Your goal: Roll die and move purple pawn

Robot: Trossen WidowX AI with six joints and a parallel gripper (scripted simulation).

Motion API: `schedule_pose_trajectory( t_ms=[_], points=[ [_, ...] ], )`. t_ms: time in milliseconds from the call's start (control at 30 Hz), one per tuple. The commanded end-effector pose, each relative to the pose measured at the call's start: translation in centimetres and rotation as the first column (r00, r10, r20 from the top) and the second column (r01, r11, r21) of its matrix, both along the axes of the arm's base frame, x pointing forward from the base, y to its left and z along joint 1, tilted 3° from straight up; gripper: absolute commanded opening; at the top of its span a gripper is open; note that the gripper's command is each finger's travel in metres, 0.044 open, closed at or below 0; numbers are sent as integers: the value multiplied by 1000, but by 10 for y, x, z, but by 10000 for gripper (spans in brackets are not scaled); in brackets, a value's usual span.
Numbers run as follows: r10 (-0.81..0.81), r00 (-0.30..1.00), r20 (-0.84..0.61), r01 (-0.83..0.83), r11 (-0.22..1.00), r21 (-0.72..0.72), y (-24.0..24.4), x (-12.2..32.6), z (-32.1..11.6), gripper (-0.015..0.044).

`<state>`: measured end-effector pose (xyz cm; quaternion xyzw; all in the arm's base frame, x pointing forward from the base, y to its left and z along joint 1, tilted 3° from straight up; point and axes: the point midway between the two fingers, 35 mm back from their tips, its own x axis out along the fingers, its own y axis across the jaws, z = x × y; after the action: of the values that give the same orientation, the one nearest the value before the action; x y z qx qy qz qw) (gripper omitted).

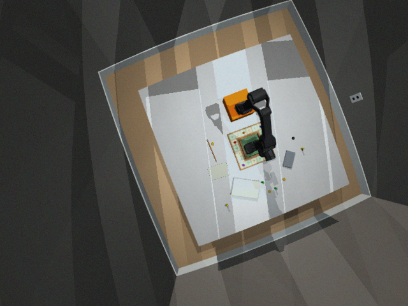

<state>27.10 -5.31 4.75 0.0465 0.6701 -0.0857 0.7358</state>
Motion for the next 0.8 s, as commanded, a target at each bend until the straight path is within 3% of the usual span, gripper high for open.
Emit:
schedule_pose_trajectory(
  t_ms=[0, 567, 767],
  points=[
    [-2, 995, 103, 4, 1000, -19, 1, 1, -4, 0],
    [68, 785, 615, 18, 991, -131, -1, 10, -15, 0],
    [87, 708, 700, 30, 988, -153, -1, 9, -14, 0]
  ],
)
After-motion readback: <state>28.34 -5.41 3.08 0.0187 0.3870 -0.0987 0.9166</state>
